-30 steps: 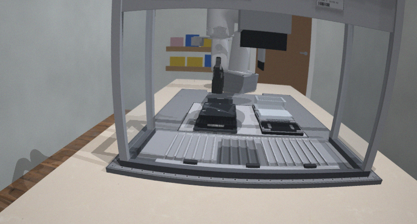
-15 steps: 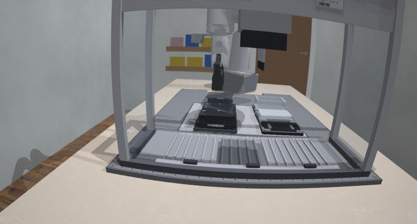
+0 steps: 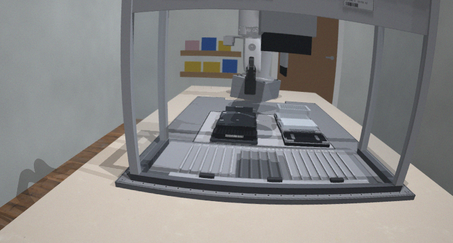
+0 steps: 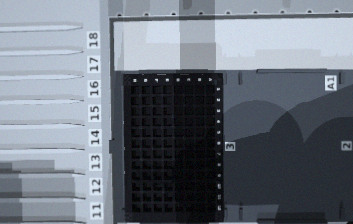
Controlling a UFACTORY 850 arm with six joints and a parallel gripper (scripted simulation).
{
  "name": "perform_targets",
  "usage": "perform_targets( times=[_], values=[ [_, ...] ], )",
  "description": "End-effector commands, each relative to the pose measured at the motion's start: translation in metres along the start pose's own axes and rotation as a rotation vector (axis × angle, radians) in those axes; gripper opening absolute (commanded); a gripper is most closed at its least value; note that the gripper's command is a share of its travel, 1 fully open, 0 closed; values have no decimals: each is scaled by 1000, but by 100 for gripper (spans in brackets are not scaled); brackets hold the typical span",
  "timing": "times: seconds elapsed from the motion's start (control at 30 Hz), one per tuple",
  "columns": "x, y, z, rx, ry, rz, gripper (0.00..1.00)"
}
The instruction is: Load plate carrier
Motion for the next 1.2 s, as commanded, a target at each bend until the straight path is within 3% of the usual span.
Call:
perform_targets(
  times=[0.0, 1.17],
  values=[
    [7, 8, -2, 0, -4, 0, 100],
    [115, 111, -17, 0, -3, 0, 100]
  ],
)
Point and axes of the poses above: the point where the finger pads meet when closed, its own z axis out along the fingers, its own x axis across the jaws, y = z × x, the point moved 4 cm from there along -z, back along the fingers
